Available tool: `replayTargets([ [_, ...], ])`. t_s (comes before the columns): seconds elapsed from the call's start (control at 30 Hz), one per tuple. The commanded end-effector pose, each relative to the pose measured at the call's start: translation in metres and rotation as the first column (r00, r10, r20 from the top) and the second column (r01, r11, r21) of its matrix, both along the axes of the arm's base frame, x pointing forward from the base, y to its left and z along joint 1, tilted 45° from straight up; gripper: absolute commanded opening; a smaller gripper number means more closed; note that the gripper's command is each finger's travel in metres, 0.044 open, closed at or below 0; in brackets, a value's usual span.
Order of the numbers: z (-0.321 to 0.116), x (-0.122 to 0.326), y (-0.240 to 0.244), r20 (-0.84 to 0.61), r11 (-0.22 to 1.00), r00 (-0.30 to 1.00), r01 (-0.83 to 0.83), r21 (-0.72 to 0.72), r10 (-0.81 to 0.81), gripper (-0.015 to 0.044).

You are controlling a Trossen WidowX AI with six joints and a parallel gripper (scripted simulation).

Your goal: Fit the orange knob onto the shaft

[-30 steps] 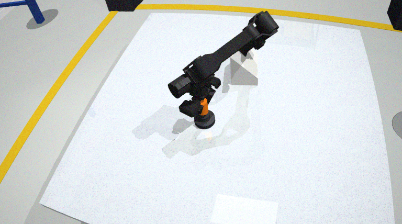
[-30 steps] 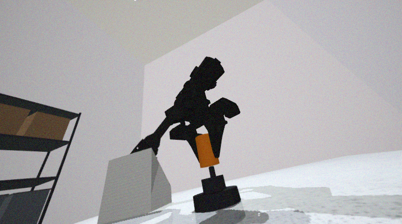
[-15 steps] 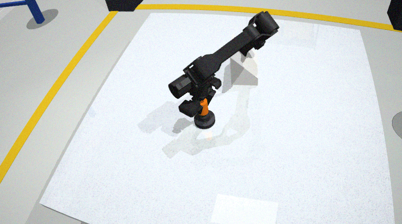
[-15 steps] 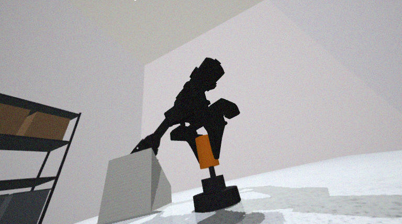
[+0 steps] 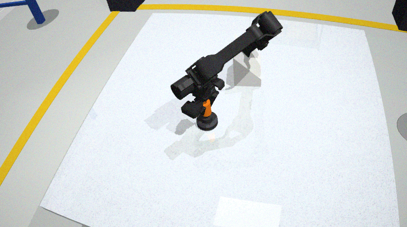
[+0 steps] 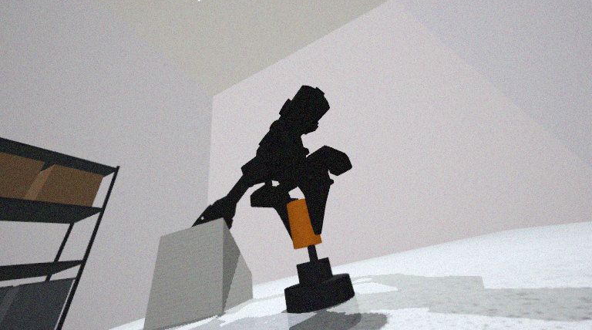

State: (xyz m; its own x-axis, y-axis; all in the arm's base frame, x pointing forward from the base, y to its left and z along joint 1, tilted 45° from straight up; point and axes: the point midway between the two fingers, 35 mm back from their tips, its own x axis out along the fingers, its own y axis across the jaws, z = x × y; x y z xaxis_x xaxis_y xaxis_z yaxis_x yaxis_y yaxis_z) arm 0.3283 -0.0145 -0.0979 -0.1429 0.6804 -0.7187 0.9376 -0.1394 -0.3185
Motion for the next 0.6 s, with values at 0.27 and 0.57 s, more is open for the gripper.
replayTargets([
  [0.27,-0.0009,0.0034,-0.0021,-0.136,0.988,0.979,0.148,-0.042,-0.152,0.0],
  [0.57,-0.0002,0.0023,-0.0013,-0.136,0.988,0.979,0.148,-0.041,-0.152,0.0],
])
